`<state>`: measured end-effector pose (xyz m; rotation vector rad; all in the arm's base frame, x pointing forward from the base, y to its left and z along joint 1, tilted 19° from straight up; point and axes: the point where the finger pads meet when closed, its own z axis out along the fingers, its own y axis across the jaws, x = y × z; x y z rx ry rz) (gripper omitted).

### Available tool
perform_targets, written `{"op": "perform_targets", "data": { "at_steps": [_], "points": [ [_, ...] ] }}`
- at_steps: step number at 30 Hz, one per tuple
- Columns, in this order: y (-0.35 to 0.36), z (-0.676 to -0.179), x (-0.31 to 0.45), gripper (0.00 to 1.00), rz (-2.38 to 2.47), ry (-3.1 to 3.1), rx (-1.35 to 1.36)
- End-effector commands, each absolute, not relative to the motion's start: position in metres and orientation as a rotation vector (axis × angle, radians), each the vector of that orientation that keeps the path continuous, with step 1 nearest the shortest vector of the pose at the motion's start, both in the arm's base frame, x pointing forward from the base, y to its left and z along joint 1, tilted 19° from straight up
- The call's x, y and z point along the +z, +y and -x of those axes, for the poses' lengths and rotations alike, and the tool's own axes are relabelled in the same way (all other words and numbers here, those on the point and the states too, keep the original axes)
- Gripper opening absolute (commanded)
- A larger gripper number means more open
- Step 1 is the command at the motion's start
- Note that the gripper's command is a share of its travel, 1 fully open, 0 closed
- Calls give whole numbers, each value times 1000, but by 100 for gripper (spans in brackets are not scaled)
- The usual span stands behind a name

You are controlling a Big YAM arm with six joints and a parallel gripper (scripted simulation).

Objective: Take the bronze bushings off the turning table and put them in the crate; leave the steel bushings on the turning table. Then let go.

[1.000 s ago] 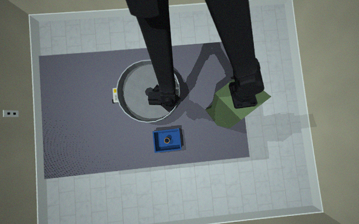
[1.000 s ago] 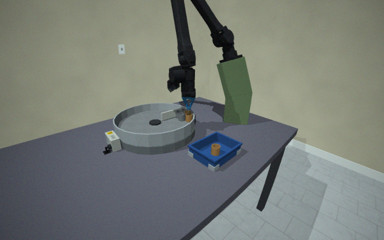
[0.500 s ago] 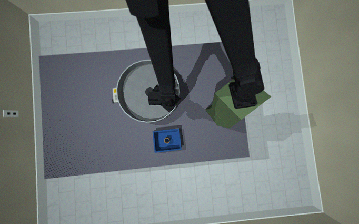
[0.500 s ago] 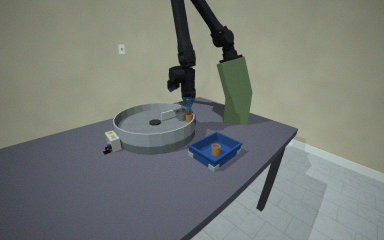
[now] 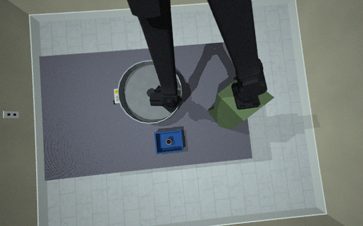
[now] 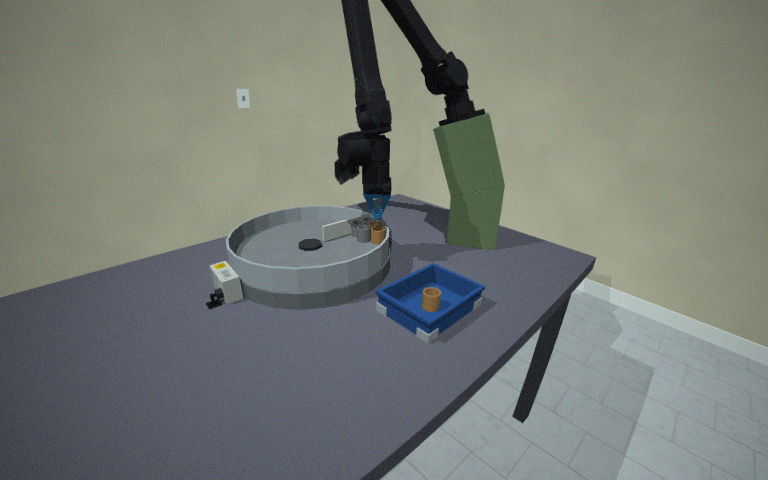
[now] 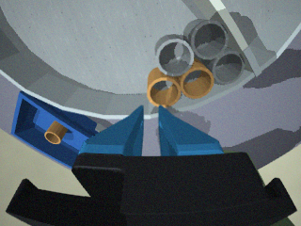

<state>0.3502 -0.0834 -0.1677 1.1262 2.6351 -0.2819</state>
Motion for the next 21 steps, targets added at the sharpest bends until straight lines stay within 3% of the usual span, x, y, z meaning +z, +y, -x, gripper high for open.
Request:
{"op": "perform_targets", "data": {
  "at_steps": [1,21],
  "points": [
    [-86,-355,-161,14,-1118,2615,-272],
    [-94,-356,-188,14,-1124,2625,-278]
  ]
}}
